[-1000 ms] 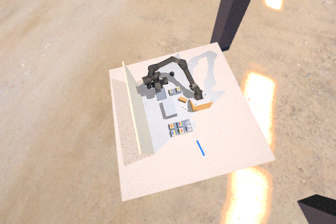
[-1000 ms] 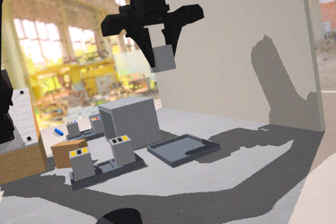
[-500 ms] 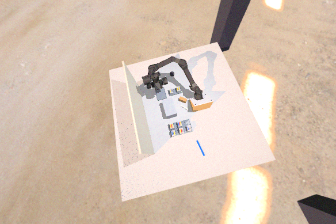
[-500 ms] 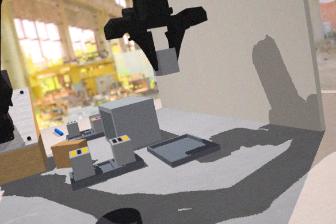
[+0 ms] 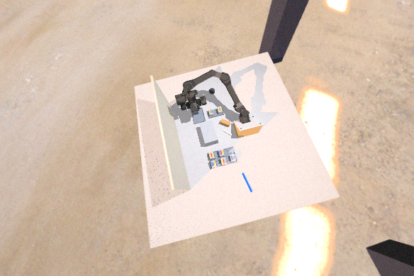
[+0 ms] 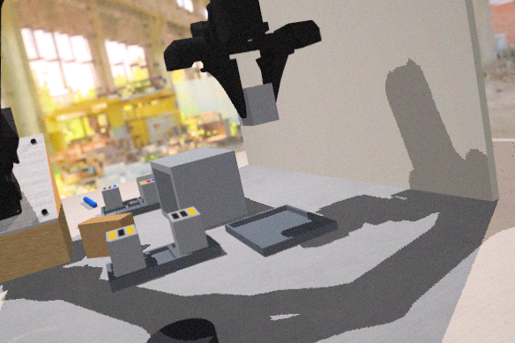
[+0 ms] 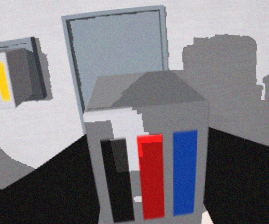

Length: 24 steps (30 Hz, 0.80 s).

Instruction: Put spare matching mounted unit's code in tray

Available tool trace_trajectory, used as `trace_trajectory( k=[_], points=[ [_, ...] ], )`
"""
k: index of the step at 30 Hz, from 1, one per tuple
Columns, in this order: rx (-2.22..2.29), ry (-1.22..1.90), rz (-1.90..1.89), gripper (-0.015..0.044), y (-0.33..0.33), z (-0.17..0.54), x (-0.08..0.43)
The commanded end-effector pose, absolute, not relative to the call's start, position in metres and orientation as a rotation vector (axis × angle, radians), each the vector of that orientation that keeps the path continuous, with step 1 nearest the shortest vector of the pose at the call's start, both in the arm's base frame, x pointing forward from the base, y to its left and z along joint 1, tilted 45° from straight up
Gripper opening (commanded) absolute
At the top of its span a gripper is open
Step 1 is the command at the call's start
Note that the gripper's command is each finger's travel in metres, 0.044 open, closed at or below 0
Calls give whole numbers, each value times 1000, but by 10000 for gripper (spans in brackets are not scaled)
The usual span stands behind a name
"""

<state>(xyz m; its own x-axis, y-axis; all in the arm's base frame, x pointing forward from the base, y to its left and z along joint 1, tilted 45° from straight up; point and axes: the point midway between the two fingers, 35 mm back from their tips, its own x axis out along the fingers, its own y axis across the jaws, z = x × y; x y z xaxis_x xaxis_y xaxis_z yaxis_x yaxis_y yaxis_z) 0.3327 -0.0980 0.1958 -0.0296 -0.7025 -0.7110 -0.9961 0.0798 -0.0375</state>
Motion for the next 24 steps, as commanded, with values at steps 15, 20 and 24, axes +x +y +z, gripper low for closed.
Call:
trace_trajectory(
  k=[15, 20, 24],
  points=[
    [-1681, 1794, 670, 0, -109, 183, 333],
    [-1680, 1794, 670, 0, -112, 180, 334],
    [-1680, 1793, 670, 0, -114, 178, 334]
  ],
)
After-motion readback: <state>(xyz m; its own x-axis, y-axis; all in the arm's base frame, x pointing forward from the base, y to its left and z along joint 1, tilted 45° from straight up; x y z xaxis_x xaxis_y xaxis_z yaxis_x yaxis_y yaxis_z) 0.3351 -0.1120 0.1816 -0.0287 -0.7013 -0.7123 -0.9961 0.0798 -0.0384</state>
